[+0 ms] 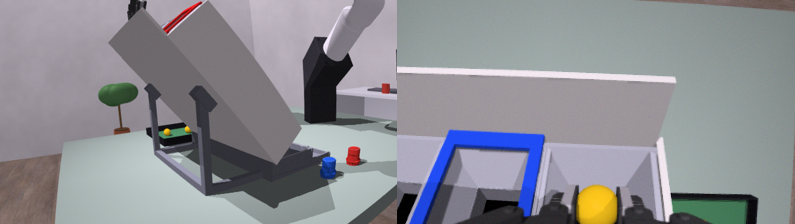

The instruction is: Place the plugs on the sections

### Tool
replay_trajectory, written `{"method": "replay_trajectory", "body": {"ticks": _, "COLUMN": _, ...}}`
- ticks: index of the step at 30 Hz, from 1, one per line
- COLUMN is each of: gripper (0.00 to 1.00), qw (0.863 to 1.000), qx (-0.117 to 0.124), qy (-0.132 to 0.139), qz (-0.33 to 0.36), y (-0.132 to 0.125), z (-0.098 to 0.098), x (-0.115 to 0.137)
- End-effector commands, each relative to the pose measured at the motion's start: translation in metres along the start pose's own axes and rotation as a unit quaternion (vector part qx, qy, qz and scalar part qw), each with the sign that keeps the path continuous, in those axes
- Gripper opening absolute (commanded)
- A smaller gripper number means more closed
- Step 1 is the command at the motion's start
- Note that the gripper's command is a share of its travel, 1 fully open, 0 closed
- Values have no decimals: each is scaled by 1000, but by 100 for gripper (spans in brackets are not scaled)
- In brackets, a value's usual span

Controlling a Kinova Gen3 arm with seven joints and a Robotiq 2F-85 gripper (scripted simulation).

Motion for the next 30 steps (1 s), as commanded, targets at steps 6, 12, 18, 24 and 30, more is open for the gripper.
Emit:
{"method": "replay_trajectory", "body": {"ticks": 6, "gripper": 100, "qw": 1000, "qx": -1, "qy": 1, "qz": 0, "y": 0, "z": -2, "x": 0}}
{"method": "replay_trajectory", "body": {"ticks": 12, "gripper": 100, "qw": 1000, "qx": -1, "qy": 1, "qz": 0, "y": 0, "z": -2, "x": 0}}
{"method": "replay_trajectory", "body": {"ticks": 18, "gripper": 100, "qw": 1000, "qx": -1, "qy": 1, "qz": 0, "y": 0, "z": -2, "x": 0}}
{"method": "replay_trajectory", "body": {"ticks": 24, "gripper": 100, "qw": 1000, "qx": -1, "qy": 1, "qz": 0, "y": 0, "z": -2, "x": 0}}
{"method": "replay_trajectory", "body": {"ticks": 30, "gripper": 100, "qw": 1000, "qx": -1, "qy": 1, "qz": 0, "y": 0, "z": -2, "x": 0}}
Point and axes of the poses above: the point where the finger pads meet when closed, its own z axis out along the fingers, its own y axis across the jaws, x = y × z, the point moved 6 cm from there along -z, back along the fingers, and after that the axes turned 14 degrees about z, right-handed, at the moved point
